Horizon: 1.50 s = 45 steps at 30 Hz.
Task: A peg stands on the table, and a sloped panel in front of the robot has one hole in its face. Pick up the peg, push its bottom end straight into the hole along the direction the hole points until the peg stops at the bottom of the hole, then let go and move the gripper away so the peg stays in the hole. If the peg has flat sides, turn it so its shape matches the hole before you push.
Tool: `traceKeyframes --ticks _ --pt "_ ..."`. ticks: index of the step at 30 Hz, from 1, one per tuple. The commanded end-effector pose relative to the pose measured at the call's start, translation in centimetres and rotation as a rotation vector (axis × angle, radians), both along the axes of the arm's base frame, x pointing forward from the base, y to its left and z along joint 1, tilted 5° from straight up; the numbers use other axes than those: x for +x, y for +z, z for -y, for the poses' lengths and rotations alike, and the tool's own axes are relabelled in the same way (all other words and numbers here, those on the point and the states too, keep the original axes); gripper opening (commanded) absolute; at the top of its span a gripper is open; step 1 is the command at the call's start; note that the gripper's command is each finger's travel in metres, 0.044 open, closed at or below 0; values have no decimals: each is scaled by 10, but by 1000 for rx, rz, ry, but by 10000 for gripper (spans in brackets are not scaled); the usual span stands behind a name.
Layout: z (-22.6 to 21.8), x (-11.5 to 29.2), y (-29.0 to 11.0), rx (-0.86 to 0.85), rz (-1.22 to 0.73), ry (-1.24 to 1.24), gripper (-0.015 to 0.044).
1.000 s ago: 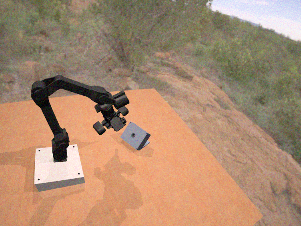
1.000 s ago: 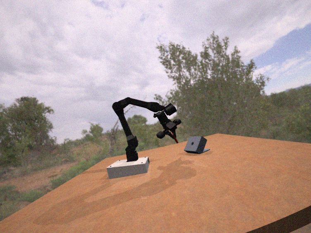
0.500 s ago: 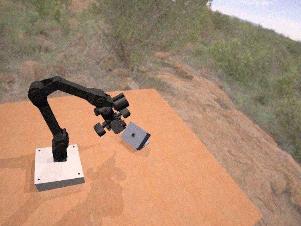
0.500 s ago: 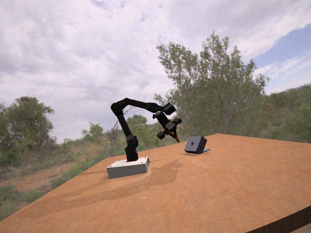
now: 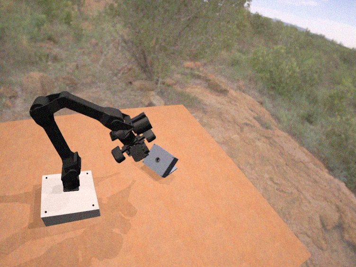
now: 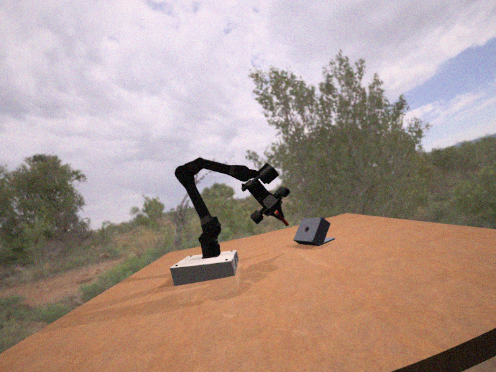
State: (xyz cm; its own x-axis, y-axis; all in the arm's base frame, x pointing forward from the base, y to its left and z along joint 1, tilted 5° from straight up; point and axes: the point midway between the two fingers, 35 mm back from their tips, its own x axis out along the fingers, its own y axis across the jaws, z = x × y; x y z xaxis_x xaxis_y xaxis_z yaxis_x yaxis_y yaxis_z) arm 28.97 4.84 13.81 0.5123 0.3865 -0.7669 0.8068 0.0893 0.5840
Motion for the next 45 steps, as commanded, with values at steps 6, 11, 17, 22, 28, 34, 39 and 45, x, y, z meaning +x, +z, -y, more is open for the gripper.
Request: traceKeyframes --ticks 6,11,17,22,28,34,39,45 --pt "8 2 3 44 29 -48 0" --pt "13 2 4 64 44 -74 0" --pt "19 3 6 87 63 -104 0" --pt "24 3 7 107 78 -128 0" --pt "29 3 8 126 94 -153 0" --pt "29 8 5 131 101 -161 0" --pt "28 14 1 139 108 -171 0" --pt "28 21 -4 148 117 -184 0"
